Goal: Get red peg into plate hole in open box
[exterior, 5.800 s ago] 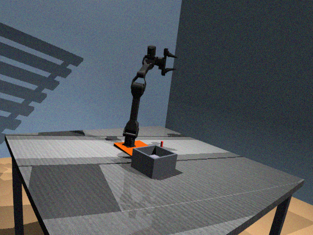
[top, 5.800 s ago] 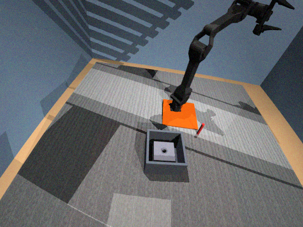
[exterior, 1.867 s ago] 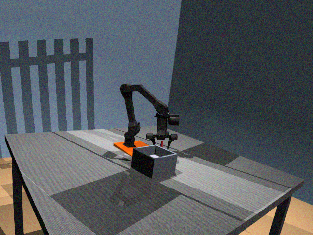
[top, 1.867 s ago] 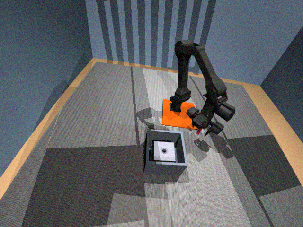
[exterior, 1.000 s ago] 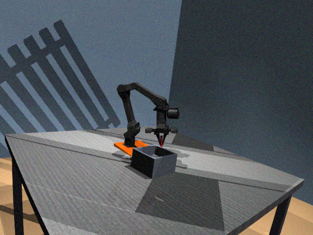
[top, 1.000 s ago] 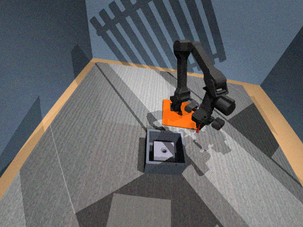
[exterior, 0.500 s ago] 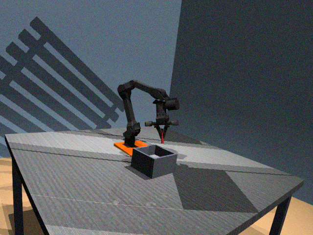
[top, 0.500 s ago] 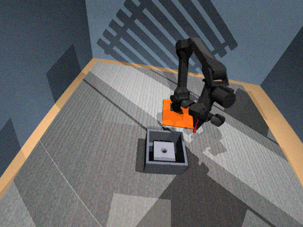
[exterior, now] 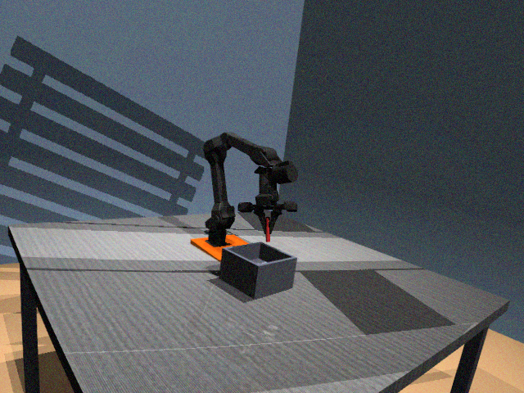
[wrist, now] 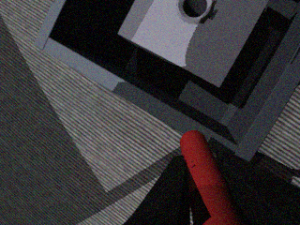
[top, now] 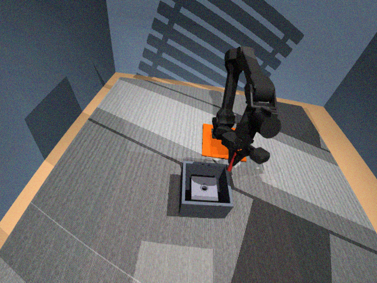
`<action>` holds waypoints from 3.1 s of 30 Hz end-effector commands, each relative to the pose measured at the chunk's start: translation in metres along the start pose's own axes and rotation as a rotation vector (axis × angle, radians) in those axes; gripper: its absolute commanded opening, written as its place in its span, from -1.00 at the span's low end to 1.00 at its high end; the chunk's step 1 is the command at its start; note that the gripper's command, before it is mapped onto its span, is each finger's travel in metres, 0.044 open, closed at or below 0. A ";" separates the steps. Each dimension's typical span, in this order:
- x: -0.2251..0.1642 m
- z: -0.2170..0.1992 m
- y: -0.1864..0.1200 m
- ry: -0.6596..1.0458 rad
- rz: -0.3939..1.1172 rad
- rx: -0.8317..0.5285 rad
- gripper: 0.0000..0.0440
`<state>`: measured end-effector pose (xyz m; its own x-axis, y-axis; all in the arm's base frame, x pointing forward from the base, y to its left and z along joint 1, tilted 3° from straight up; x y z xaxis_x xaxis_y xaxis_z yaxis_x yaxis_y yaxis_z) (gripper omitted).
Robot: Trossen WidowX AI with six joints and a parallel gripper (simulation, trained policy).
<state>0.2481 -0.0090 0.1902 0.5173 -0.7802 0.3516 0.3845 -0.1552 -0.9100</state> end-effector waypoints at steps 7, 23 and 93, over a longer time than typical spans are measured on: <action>0.027 -0.004 0.014 0.046 -0.036 -0.023 -1.00; 0.065 -0.011 0.044 0.114 -0.042 -0.052 -0.96; 0.140 -0.022 0.100 -0.086 0.134 -0.225 -0.25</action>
<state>0.3426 -0.1396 0.1449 0.6226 -0.7479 0.2303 0.1435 -0.1802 -0.9731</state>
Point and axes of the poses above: the point midway between the two fingers, 35 mm back from their tips, its own y axis out along the fingers, its own z axis across the jaws, x = y × z, the point moved 2 cm from there along -y, back along the fingers, and after that the axes turned 2 degrees about -y, right-handed, at the moved point
